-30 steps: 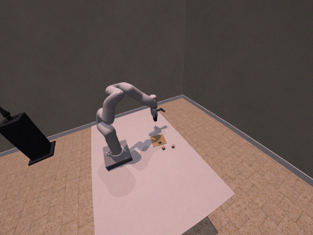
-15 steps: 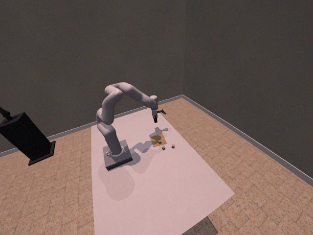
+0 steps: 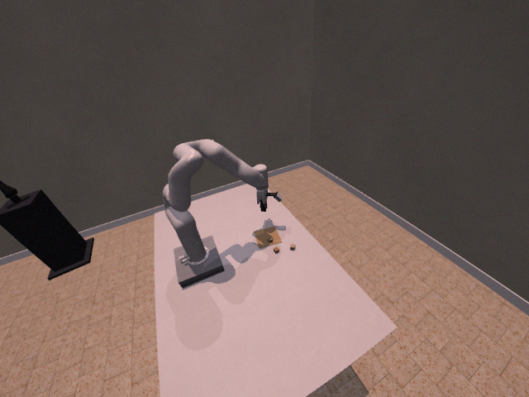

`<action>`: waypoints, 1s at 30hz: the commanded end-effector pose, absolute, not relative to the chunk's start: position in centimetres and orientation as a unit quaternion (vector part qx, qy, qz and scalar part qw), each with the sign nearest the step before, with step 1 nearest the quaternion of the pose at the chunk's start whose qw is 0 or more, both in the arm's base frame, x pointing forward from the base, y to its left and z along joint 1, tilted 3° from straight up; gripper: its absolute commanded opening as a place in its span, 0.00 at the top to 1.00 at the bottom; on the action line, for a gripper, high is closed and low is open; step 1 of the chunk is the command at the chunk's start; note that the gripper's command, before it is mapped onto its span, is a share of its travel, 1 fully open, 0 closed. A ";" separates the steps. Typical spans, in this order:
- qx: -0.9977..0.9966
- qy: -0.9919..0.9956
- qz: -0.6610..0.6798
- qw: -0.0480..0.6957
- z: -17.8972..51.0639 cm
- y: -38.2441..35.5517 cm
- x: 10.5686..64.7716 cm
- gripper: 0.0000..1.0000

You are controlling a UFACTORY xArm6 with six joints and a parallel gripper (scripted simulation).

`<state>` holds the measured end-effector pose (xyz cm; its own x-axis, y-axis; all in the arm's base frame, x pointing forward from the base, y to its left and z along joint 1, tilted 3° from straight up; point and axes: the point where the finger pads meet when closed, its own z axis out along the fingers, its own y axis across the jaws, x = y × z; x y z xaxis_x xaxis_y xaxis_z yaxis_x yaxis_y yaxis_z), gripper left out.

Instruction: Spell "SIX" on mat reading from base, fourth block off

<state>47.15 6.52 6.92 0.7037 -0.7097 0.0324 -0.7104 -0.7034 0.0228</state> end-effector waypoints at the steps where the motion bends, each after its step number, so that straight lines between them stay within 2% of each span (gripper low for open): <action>1: 0.894 -0.448 0.017 0.016 7.2 5.1 46.5 0.79; 30: 0.669 -0.743 0.022 0.009 7.4 -1.6 41.6 0.79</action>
<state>41.89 -1.11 7.23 -0.0457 -0.9983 0.0366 -0.9989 0.0454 -0.0096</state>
